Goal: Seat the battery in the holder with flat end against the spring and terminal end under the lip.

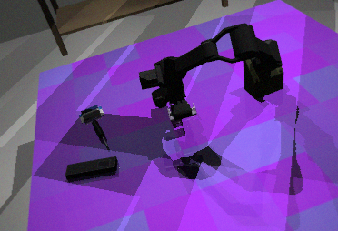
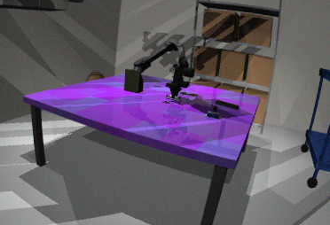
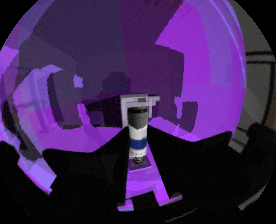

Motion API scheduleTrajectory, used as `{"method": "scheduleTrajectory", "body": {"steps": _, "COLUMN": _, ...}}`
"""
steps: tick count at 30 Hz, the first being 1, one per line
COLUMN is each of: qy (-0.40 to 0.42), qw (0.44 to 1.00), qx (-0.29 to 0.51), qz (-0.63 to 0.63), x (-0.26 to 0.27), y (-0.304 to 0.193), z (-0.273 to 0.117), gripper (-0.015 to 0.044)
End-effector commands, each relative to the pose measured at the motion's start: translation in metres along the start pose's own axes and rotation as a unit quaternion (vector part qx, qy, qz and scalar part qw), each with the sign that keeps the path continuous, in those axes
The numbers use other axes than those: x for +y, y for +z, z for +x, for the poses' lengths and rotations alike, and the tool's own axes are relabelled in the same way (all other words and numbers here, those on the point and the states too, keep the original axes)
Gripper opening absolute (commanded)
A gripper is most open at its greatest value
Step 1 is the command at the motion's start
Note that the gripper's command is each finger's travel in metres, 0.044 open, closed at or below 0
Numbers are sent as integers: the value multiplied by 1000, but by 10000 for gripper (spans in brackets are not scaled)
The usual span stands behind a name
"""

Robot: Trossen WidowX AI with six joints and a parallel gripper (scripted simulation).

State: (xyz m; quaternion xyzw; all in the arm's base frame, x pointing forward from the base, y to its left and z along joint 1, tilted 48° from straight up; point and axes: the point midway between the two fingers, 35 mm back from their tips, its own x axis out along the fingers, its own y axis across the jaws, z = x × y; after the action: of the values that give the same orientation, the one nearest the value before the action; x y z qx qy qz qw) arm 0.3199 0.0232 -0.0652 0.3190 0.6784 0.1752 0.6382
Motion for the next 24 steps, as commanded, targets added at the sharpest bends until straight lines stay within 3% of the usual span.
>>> {"method": "scheduleTrajectory", "body": {"steps": 1, "qy": 0, "qw": 1000, "qx": -1, "qz": -2, "x": 0, "y": 1, "z": 0, "gripper": 66}}
{"method": "scheduleTrajectory", "body": {"steps": 6, "qy": 0, "qw": 1000, "qx": -1, "qz": -3, "x": 0, "y": 1, "z": 0, "gripper": 66}}
{"method": "scheduleTrajectory", "body": {"steps": 10, "qy": 0, "qw": 1000, "qx": -1, "qz": -3, "x": 0, "y": 1, "z": 0, "gripper": 168}}
{"method": "scheduleTrajectory", "body": {"steps": 24, "qy": 0, "qw": 1000, "qx": -1, "qz": -1, "x": -2, "y": 1, "z": -15, "gripper": 168}}
